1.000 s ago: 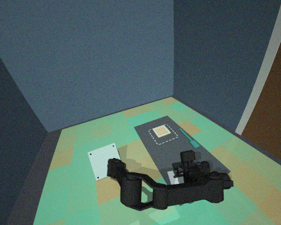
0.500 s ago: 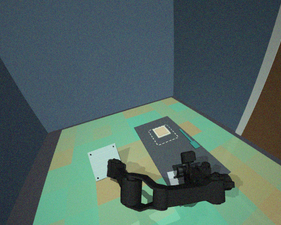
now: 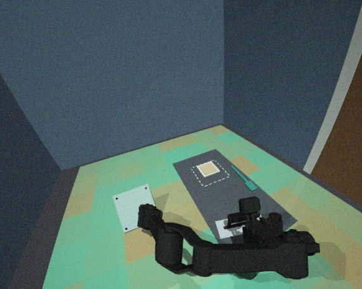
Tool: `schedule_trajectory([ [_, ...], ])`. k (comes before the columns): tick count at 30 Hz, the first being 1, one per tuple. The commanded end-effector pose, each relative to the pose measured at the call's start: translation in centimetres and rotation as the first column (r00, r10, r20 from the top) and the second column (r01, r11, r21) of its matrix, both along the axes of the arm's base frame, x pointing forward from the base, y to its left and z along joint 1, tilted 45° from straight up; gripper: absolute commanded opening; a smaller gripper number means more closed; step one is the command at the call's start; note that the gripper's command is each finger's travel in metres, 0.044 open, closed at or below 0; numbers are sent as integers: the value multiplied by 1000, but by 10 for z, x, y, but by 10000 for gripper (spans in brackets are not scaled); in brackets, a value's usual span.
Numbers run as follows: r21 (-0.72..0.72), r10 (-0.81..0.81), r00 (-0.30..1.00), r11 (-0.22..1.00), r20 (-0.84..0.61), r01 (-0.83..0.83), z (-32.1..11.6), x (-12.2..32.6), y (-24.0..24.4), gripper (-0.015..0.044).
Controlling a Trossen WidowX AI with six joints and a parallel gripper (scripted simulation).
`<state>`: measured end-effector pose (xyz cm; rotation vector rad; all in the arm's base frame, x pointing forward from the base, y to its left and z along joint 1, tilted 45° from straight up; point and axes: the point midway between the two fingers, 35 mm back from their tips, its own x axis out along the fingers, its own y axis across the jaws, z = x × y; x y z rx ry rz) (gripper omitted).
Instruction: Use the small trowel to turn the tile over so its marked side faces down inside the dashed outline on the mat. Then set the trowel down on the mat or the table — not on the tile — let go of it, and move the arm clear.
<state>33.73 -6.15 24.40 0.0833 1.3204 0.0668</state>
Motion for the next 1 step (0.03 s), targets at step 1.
schedule_trajectory([
  [1,0,8,1000,1000,-3,-8,5,-4,4,300],
])
